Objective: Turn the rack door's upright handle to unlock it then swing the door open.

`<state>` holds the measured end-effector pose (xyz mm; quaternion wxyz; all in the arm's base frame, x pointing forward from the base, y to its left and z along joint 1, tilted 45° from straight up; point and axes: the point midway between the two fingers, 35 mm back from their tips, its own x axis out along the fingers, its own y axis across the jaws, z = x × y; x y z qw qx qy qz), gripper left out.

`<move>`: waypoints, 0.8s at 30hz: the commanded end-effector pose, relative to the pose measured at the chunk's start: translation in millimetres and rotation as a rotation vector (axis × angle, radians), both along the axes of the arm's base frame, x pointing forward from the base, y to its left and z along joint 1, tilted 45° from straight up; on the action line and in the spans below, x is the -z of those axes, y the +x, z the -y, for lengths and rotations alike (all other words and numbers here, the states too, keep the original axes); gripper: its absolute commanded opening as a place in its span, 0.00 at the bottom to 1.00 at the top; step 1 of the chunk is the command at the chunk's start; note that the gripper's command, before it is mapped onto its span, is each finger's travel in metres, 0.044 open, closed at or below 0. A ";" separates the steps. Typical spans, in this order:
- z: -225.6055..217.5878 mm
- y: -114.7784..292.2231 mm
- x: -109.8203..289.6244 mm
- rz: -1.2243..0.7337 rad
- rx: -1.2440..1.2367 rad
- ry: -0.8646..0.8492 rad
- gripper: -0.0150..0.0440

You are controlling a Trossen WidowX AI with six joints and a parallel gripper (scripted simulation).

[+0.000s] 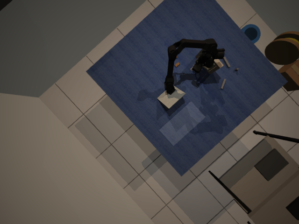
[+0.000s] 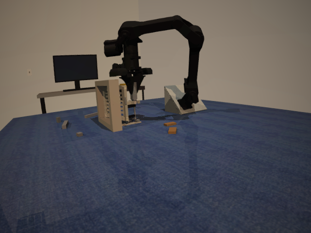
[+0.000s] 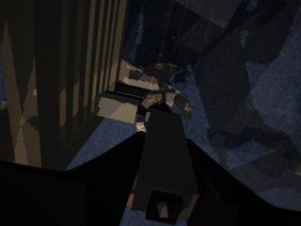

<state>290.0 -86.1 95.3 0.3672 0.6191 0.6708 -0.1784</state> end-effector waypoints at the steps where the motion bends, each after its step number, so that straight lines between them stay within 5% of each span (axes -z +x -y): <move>1: 2.4 -3.1 2.1 0.093 -0.071 -0.011 0.28; 24: 23.8 -36.7 25.5 0.340 -0.328 -0.028 0.28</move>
